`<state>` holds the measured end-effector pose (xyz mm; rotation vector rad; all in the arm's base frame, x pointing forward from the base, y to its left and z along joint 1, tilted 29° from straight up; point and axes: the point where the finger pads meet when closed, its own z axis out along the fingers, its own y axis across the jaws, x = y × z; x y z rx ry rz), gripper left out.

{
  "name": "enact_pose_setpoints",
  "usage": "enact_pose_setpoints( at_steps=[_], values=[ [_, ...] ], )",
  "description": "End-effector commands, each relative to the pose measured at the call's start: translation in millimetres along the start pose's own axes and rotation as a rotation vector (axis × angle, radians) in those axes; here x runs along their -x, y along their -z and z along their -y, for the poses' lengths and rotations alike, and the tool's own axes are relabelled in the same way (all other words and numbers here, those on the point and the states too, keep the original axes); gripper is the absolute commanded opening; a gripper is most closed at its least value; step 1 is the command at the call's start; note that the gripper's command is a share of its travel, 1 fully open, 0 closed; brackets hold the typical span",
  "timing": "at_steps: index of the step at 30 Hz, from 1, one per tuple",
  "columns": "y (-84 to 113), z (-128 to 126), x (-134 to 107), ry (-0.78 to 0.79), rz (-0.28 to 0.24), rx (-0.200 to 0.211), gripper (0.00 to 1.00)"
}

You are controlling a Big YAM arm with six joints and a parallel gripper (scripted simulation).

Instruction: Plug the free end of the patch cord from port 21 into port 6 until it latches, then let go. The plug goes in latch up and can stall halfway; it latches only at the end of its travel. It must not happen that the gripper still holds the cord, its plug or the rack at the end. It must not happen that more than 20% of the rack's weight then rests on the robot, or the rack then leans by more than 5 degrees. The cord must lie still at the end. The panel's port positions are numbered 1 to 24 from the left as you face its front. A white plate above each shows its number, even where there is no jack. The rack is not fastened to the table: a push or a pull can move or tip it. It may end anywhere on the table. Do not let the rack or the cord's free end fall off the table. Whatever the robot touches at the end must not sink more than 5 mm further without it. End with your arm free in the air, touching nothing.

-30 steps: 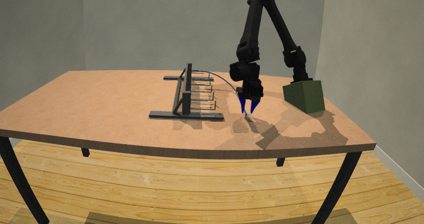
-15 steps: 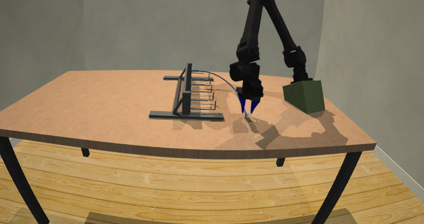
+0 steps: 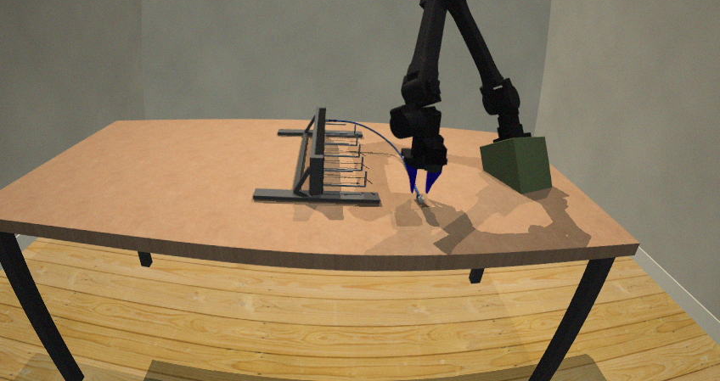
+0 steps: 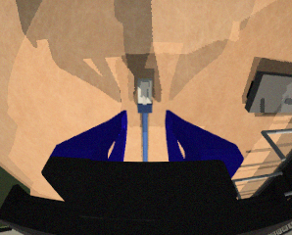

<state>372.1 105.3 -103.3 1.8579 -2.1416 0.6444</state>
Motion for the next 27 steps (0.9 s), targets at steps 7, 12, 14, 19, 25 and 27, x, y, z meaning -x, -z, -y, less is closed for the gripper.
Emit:
enact_pose_setpoints(
  at_steps=[7, 12, 14, 19, 25, 27],
  values=[
    [-3.5, -2.1, -0.4, 0.012, -0.01, 0.01, 0.36],
    [-3.5, -3.0, -0.7, 0.014, -0.011, 0.012, 0.36],
    [-3.3, -2.7, -0.5, 0.013, -0.01, 0.011, 0.36],
    [-2.8, -2.4, -0.1, 0.012, -0.009, 0.009, 0.36],
    [-2.1, -3.1, -0.4, 0.011, -0.007, 0.006, 0.36],
    [-0.9, -0.9, 0.7, 0.008, -0.004, 0.002, 0.36]
  ],
)
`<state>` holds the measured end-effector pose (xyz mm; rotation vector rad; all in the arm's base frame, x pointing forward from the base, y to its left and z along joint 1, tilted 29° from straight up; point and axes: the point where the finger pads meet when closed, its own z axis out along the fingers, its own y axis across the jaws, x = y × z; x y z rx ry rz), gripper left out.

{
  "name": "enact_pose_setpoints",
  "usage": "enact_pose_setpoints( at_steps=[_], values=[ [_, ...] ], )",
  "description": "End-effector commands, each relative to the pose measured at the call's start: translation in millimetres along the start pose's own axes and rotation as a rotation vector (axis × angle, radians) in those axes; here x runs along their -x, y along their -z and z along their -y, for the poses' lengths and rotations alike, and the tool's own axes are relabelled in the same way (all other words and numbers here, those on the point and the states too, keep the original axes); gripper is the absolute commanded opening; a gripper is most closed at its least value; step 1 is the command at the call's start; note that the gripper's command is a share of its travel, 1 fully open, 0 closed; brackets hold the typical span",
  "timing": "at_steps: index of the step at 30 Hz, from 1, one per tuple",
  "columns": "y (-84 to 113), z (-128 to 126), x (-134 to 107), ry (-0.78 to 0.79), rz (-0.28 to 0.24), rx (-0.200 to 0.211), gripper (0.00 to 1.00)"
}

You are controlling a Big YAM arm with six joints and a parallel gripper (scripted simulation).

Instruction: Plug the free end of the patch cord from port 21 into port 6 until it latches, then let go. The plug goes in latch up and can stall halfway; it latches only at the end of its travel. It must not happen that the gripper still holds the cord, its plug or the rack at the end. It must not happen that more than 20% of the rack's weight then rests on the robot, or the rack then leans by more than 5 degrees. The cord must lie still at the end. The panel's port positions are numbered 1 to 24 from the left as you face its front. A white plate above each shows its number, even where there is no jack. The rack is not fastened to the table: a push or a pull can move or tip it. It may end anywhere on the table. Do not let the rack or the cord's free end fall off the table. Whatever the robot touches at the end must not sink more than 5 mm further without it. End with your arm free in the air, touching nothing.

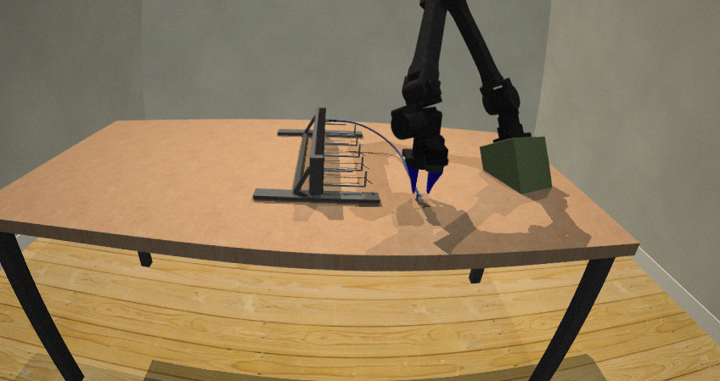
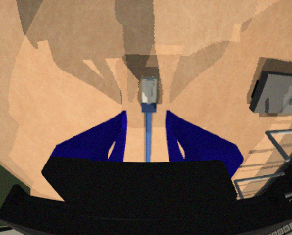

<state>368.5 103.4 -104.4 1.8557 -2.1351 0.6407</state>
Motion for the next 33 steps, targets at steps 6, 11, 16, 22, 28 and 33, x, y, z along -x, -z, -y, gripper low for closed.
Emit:
enact_pose_setpoints(
  at_steps=[6, 11, 16, 22, 28, 33],
  values=[
    [3.7, 7.6, 4.8, -0.001, 0.007, -0.012, 0.36],
    [7.6, 12.9, 7.2, -0.008, 0.016, -0.023, 0.36],
    [11.7, 17.7, 9.3, -0.014, 0.024, -0.034, 0.36],
    [14.9, 21.3, 10.8, -0.019, 0.031, -0.042, 0.36],
    [15.8, 18.8, 9.3, -0.019, 0.031, -0.043, 0.36],
    [16.8, 17.1, 8.3, -0.019, 0.031, -0.044, 0.36]
  ],
)
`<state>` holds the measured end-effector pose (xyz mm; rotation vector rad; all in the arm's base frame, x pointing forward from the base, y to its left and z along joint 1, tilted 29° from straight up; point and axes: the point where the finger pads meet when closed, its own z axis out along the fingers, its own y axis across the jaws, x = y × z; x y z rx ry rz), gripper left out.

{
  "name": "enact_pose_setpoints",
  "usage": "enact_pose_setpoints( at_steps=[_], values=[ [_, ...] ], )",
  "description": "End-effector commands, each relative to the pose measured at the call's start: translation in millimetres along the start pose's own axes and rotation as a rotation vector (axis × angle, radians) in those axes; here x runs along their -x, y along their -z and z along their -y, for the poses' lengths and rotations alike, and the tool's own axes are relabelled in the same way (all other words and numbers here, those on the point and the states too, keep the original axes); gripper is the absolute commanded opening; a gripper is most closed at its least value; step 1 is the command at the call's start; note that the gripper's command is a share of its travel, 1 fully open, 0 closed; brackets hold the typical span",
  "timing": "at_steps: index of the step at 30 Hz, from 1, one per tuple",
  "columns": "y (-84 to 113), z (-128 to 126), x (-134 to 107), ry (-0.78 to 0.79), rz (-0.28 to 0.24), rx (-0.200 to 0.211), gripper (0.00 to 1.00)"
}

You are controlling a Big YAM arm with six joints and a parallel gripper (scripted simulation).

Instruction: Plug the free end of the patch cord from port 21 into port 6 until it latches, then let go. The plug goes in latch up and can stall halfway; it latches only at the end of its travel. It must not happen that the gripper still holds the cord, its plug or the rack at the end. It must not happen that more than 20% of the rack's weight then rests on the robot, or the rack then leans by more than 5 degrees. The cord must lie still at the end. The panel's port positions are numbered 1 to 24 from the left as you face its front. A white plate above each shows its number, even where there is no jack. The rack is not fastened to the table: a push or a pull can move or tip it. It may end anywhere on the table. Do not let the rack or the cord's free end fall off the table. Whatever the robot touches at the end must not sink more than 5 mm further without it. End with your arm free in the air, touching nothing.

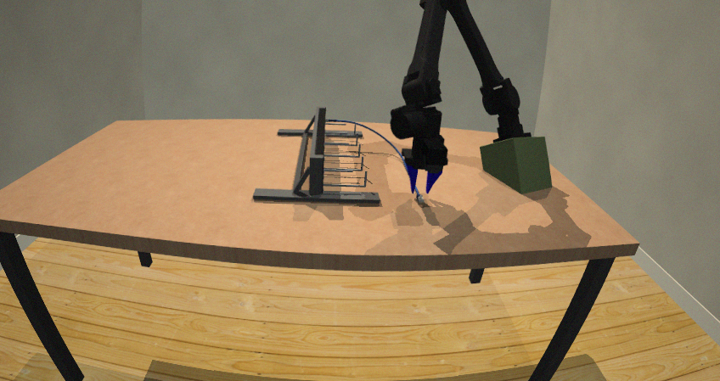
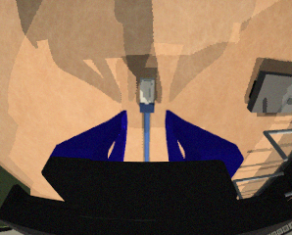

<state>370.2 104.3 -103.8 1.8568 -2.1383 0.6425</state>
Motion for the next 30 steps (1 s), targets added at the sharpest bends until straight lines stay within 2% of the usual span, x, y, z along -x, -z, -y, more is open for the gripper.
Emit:
enact_pose_setpoints(
  at_steps=[1, 30],
  values=[
    [16.1, 15.1, 7.4, -0.017, 0.03, -0.041, 0.36],
    [20.1, 21.3, 9.5, -0.022, 0.036, -0.05, 0.36]
  ],
)
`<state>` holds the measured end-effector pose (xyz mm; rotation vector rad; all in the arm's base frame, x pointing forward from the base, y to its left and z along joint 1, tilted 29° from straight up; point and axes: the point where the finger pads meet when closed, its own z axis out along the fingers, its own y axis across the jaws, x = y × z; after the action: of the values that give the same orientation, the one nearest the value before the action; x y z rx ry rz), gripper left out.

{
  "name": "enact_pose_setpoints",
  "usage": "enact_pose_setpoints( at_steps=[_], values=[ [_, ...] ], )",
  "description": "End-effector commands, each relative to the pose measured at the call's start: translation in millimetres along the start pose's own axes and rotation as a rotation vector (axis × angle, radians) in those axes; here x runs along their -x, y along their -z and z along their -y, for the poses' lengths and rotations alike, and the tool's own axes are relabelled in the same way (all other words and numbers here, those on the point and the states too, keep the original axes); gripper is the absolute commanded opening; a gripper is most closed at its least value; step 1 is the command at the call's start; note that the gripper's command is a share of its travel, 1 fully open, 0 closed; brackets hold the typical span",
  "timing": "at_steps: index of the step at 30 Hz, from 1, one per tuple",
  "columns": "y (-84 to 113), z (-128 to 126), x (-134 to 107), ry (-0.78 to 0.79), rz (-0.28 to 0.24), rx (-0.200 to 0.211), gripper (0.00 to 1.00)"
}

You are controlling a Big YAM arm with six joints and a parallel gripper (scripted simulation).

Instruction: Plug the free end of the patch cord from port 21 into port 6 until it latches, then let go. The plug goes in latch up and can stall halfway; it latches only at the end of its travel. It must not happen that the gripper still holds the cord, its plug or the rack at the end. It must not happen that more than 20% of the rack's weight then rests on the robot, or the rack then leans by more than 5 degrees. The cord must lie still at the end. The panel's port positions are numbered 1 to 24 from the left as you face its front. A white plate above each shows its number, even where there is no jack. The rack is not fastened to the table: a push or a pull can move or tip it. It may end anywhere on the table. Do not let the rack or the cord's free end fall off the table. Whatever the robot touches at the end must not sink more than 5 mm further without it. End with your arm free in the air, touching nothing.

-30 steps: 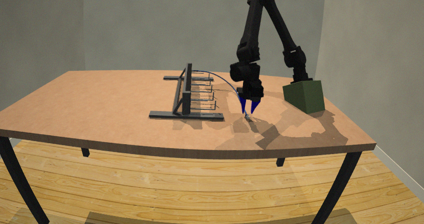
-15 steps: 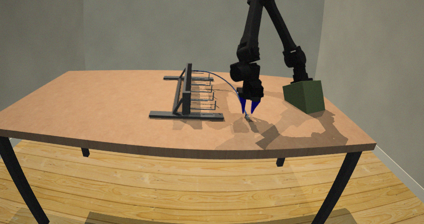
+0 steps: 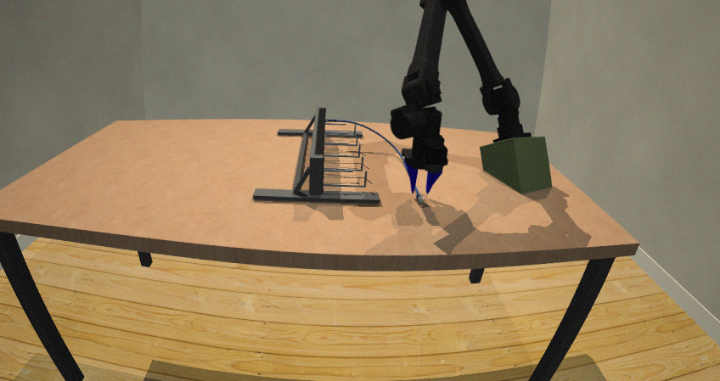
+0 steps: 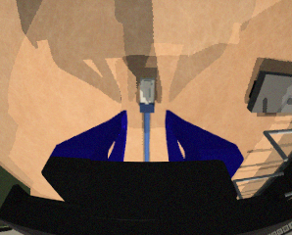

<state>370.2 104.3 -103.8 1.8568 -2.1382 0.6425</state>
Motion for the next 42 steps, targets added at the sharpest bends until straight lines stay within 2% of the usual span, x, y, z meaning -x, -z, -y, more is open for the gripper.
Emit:
enact_pose_setpoints(
  at_steps=[1, 16, 42],
  values=[
    [20.3, 21.6, 9.7, -0.023, 0.037, -0.05, 0.36],
    [21.6, 23.6, 11.1, -0.024, 0.039, -0.053, 0.36],
    [10.3, 13.2, 7.1, -0.013, 0.025, -0.035, 0.36]
  ],
)
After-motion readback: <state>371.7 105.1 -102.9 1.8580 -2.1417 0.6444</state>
